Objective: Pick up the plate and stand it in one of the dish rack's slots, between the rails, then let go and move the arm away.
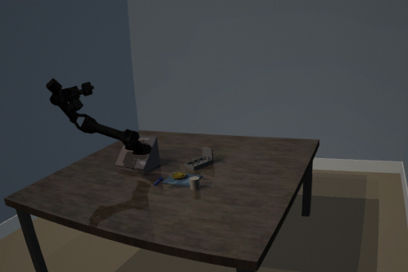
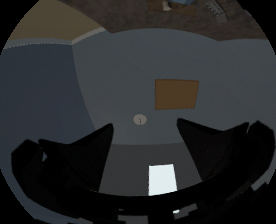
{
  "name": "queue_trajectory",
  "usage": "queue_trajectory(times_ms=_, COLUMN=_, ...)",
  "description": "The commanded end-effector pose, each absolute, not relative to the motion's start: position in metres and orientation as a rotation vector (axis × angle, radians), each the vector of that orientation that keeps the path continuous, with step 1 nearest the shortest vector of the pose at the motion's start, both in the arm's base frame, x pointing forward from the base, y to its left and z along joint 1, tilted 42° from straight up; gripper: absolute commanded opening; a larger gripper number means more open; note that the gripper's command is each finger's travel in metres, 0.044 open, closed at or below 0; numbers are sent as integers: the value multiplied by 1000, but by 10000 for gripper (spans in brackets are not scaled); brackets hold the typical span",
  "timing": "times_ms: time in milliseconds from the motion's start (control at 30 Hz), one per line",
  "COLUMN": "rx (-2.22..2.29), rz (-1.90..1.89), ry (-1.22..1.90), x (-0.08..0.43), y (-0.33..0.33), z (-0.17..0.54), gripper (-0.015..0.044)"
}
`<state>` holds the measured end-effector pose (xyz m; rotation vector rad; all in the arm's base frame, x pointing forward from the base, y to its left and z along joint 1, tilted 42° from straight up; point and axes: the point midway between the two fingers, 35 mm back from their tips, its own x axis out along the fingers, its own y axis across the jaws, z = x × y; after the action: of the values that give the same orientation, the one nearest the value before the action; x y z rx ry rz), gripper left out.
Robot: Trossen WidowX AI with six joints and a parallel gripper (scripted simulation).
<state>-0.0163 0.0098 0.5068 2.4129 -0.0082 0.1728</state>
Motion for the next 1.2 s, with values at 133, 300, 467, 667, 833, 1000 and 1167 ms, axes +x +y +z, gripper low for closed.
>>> queue_trajectory(times_ms=133, rx=2252, rz=-15, ry=3, x=41, y=0, z=498, gripper=400)
queue_trajectory(times_ms=300, rx=2146, rz=-114, ry=19, x=71, y=-5, z=490, gripper=400)
queue_trajectory(times_ms=467, rx=2034, rz=-205, ry=42, x=100, y=-9, z=479, gripper=400)
queue_trajectory(times_ms=667, rx=1894, rz=-309, ry=83, x=134, y=-14, z=463, gripper=400)
queue_trajectory(times_ms=833, rx=1773, rz=-391, ry=128, x=161, y=-18, z=447, gripper=400)
queue_trajectory(times_ms=1000, rx=1648, rz=-465, ry=180, x=186, y=-22, z=430, gripper=400)
queue_trajectory(times_ms=1167, rx=1519, rz=-532, ry=238, x=209, y=-25, z=410, gripper=400)
